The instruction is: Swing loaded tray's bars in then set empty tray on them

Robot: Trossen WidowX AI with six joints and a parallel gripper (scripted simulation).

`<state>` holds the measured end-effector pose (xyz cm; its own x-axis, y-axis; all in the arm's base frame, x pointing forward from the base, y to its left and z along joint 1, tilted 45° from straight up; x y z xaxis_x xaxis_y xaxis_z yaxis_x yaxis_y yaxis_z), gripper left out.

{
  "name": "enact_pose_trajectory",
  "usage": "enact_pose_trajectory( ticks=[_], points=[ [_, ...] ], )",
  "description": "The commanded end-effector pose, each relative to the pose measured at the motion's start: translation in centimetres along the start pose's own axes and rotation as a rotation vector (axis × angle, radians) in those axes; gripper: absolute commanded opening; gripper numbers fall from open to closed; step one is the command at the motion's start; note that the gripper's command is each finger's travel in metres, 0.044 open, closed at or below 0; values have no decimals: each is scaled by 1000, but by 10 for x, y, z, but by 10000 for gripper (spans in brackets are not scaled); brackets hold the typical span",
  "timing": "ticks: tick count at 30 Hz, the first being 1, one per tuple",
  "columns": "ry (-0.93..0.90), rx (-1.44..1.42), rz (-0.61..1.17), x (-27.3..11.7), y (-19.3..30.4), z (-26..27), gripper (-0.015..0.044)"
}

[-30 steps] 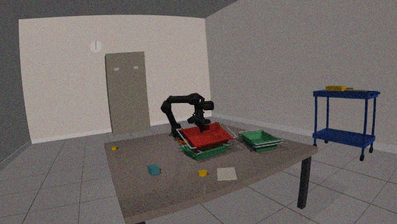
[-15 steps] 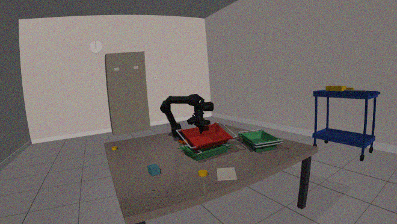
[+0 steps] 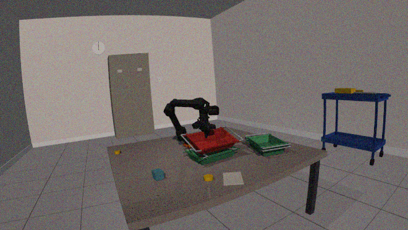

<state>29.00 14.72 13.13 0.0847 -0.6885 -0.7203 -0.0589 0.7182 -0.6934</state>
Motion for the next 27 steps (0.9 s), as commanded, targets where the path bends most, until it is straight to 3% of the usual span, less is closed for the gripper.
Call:
enact_pose_trajectory(
  ticks=[1,27],
  points=[
    [15,-17,-9,6,-1,-3,0],
    [15,-17,-9,18,-2,-8,0]
  ],
)
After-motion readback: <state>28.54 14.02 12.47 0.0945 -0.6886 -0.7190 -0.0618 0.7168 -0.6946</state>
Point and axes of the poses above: the point midway between the two fingers, 35 mm back from their tips, its own x axis out along the fingers, its own z axis across the jaws, y = z × x, the point moved 6 cm from there along -x, back along the fingers, and after that the axes turned 2 degrees about x, right-handed, at the moved point
